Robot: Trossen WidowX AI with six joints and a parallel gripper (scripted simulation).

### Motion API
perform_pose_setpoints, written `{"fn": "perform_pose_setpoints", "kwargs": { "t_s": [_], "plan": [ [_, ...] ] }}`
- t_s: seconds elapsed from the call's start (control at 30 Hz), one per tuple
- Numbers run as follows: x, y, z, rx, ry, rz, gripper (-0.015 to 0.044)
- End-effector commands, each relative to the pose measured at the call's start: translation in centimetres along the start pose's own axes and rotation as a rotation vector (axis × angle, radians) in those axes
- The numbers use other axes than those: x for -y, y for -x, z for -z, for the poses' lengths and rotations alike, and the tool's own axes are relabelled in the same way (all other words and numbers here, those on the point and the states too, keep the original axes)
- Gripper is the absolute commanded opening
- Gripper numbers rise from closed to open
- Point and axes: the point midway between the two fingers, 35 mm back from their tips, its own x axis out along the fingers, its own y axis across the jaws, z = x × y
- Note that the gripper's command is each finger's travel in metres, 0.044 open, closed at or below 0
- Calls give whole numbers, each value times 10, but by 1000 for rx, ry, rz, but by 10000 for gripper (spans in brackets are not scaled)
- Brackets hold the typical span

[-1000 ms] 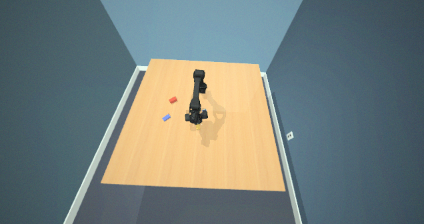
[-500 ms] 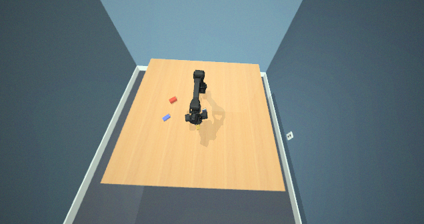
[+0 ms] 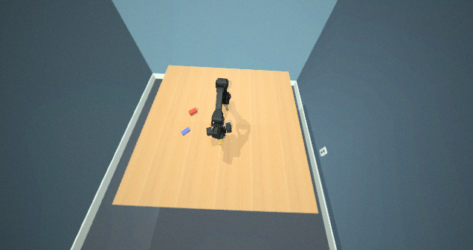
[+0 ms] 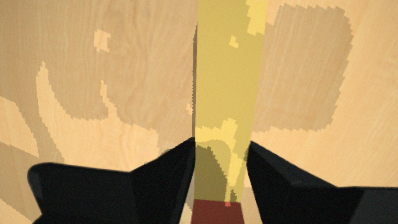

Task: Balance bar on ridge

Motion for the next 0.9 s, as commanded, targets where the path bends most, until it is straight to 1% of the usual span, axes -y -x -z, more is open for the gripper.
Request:
{"fn": "perform_pose_setpoints", "kwargs": {
  "t_s": [0.0,0.03,0.17,0.2,0.87],
  "plan": [
    [0,0,0,0,0,1,117],
    [0,0,0,0,0,1,111],
    [0,6,-1,0,0,0,6],
    [0,9,-1,0,0,0,0],
    [1,60,-3,0,3,-3,0]
  ]
}}
